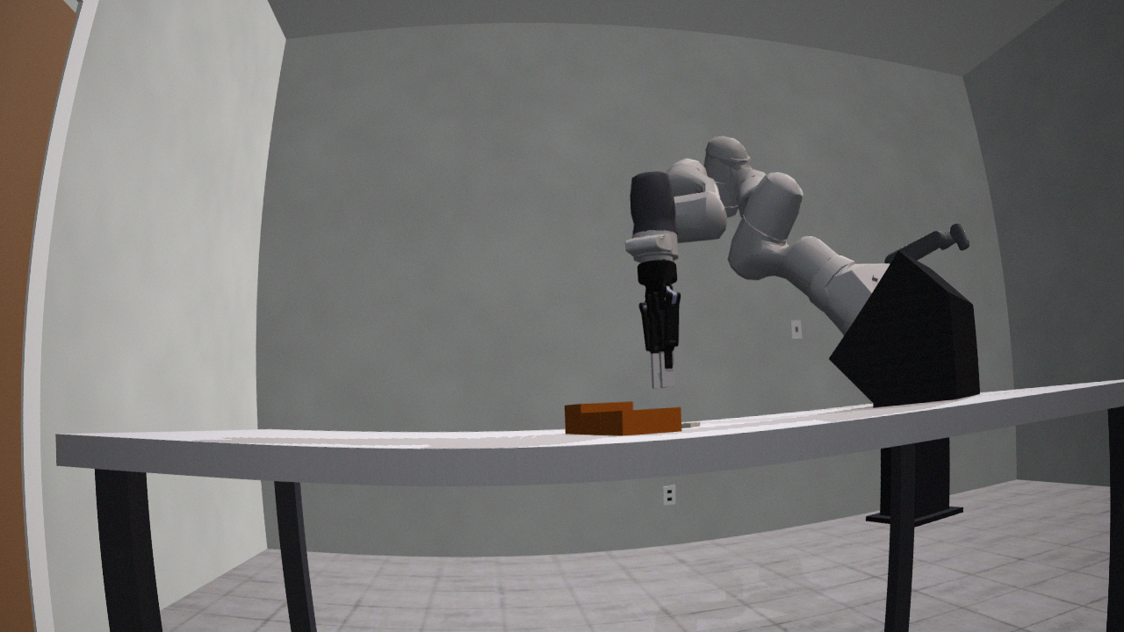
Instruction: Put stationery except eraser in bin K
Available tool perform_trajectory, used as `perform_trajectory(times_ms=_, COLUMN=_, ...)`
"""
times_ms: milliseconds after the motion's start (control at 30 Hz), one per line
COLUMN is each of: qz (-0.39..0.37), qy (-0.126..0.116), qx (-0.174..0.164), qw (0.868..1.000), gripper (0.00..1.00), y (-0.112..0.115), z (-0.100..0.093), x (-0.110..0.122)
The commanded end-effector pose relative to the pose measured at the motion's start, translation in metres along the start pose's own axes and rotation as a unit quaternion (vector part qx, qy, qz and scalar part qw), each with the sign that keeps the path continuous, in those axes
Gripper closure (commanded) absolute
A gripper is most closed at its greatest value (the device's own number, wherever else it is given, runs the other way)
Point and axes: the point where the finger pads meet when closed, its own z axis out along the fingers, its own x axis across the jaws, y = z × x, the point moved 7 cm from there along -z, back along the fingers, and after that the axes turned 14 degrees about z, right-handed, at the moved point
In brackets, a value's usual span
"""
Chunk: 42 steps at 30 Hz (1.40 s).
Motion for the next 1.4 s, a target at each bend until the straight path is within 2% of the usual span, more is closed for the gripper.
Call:
perform_trajectory(times_ms=0, qz=-0.006, qy=0.0, qx=0.001, qw=1.0, gripper=0.82, y=-0.001, z=0.0, x=-0.001)
perform_trajectory(times_ms=867, qz=-0.006, qy=0.0, qx=0.001, qw=1.0, gripper=0.82, y=-0.001, z=0.0, x=-0.002)
perform_trajectory(times_ms=1000, qz=-0.006, qy=0.0, qx=0.001, qw=1.0, gripper=0.82, y=-0.002, z=0.016, x=-0.002)
perform_trajectory(times_ms=1067, qz=-0.006, qy=0.0, qx=0.001, qw=1.0, gripper=0.82, y=-0.002, z=0.016, x=-0.002)
perform_trajectory(times_ms=1367, qz=-0.006, qy=0.0, qx=0.001, qw=1.0, gripper=0.82, y=-0.005, z=0.052, x=-0.004)
